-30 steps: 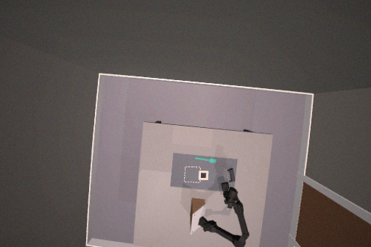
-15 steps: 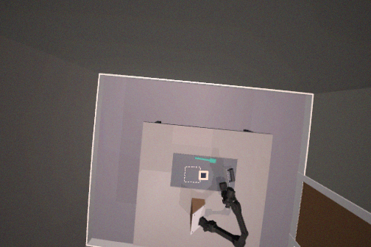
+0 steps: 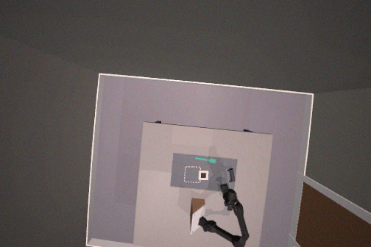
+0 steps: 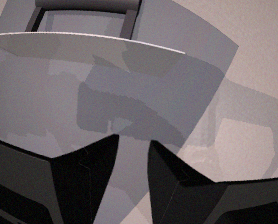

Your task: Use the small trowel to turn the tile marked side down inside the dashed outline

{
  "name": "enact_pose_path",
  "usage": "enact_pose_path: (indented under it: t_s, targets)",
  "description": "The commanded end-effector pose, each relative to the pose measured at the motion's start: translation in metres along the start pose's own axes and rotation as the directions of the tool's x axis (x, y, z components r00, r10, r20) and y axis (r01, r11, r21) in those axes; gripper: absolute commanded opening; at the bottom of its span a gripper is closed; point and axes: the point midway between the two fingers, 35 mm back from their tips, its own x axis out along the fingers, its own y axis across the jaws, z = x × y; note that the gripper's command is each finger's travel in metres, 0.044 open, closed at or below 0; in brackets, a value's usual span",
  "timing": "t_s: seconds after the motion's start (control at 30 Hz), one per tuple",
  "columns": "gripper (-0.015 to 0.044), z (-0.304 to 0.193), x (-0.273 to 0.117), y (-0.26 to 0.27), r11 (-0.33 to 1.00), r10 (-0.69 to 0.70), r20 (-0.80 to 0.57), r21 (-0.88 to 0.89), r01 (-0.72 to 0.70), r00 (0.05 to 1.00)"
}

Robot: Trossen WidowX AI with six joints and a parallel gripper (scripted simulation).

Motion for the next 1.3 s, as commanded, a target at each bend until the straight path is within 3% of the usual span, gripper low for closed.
enact_pose_path:
  t_s: [0.0, 0.27, 0.57, 0.93, 1.27]
  targets:
    - [0.0100, 0.011, -0.001, 0.001, 0.995, 0.000, 0.000, -0.102, 0.000, 1.000]
    - [0.0100, 0.033, -0.001, 0.002, 0.933, 0.002, -0.003, -0.360, -0.003, 1.000]
    - [0.0100, 0.059, 0.000, 0.002, 0.778, 0.003, -0.004, -0.628, -0.004, 1.000]
    - [0.0100, 0.091, 0.002, -0.002, 0.490, 0.002, -0.001, -0.872, -0.002, 1.000]
    - [0.0100, 0.120, 0.004, -0.008, 0.165, 0.001, 0.005, -0.986, 0.005, 1.000]
